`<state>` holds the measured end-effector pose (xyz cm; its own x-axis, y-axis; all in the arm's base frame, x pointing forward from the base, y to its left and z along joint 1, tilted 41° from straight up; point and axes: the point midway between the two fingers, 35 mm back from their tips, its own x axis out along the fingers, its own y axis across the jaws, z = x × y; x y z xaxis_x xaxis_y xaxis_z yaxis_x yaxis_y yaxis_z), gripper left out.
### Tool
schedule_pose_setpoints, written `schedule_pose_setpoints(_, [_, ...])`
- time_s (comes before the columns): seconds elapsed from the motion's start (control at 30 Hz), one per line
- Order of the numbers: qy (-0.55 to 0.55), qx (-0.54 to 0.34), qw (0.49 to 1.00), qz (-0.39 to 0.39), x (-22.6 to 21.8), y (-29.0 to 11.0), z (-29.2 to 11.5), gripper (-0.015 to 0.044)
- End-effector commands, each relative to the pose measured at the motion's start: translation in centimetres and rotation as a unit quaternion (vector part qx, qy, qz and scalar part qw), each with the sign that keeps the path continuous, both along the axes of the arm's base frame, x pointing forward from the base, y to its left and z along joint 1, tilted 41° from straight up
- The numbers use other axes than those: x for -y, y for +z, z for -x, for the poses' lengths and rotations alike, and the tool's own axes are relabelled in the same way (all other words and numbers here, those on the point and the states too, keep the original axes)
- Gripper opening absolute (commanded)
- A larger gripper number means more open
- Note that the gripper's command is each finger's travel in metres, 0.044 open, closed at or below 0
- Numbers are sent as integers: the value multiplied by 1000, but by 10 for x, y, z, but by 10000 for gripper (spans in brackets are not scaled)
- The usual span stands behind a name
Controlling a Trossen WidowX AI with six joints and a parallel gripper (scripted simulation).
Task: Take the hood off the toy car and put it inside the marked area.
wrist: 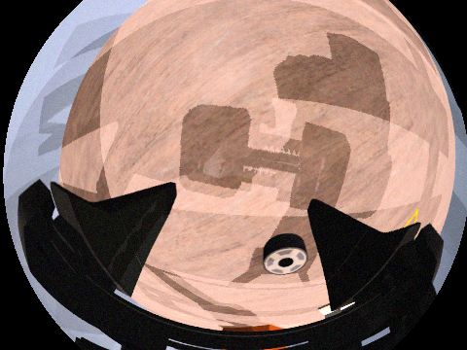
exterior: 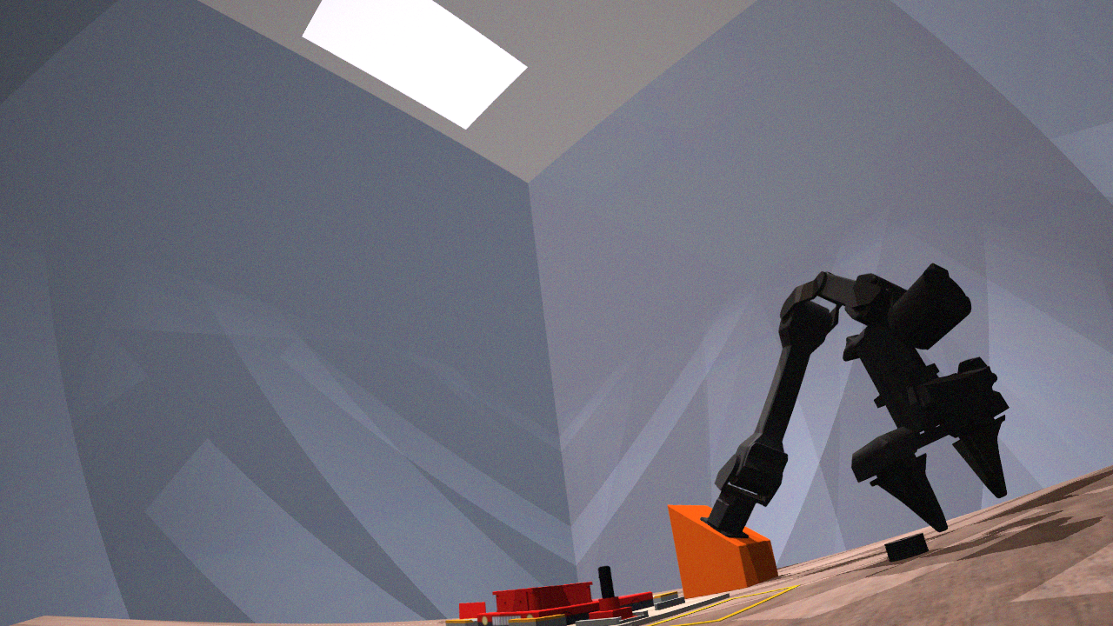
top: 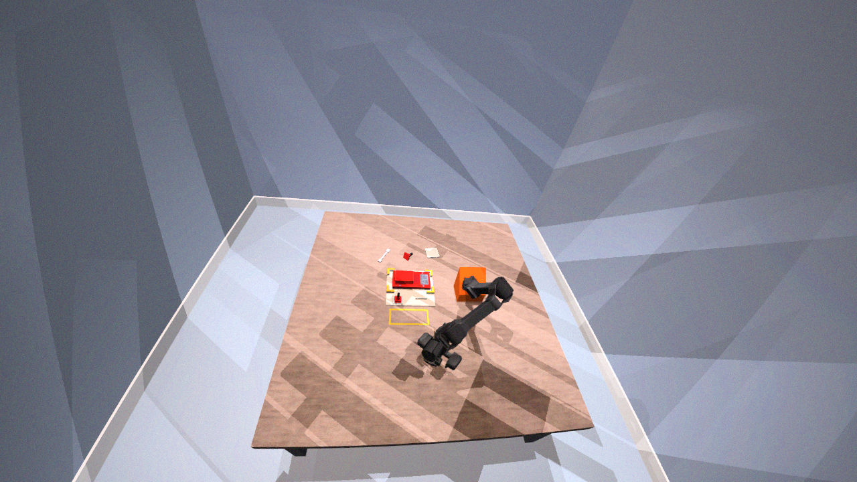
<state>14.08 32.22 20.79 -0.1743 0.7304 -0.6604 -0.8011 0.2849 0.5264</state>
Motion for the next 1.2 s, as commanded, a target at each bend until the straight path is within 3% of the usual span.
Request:
schedule_pose_setpoints(0.0, [-33, 1, 999, 21, 11, -17, -34, 440])
schedule_pose_setpoints(0.4, [-111, -34, 990, 78, 69, -68, -117, 440])
schedule_pose_setpoints(0.67, [-189, -86, 971, 116, 131, -104, -169, 440])
schedule_pose_setpoints(1.17, [-276, -183, 933, 143, 268, -181, -212, 440])
